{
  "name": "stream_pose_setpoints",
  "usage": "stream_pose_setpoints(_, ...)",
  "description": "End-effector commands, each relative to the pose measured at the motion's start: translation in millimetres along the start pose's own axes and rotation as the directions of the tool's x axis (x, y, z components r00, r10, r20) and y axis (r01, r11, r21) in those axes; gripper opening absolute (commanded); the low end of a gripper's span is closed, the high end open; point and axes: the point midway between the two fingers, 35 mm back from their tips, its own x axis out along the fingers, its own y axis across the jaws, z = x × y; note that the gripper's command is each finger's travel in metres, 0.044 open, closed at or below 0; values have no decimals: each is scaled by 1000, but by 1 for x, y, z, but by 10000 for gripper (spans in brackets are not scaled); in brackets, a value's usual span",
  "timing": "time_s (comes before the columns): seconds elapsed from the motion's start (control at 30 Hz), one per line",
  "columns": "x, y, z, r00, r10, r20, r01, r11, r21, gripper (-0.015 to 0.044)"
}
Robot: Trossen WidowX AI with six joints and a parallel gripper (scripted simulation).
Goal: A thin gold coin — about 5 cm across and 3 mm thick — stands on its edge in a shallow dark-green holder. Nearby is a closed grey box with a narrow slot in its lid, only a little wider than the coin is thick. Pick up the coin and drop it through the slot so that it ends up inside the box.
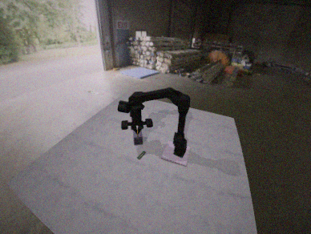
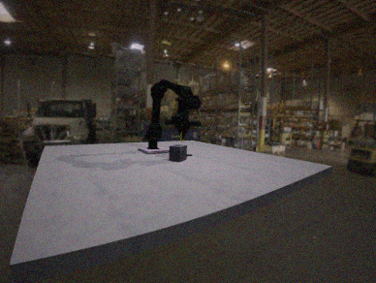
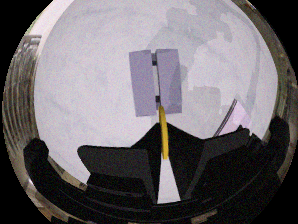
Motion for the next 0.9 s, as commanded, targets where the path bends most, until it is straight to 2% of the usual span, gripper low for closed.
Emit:
stream_pose_setpoints(0.0,-2,1,10,1000,2,5,-2,1000,-3,0)
stream_pose_setpoints(0.43,-1,0,42,1000,3,5,-3,1000,0,0)
stream_pose_setpoints(0.87,1,0,38,1000,2,1,-2,1000,5,0)
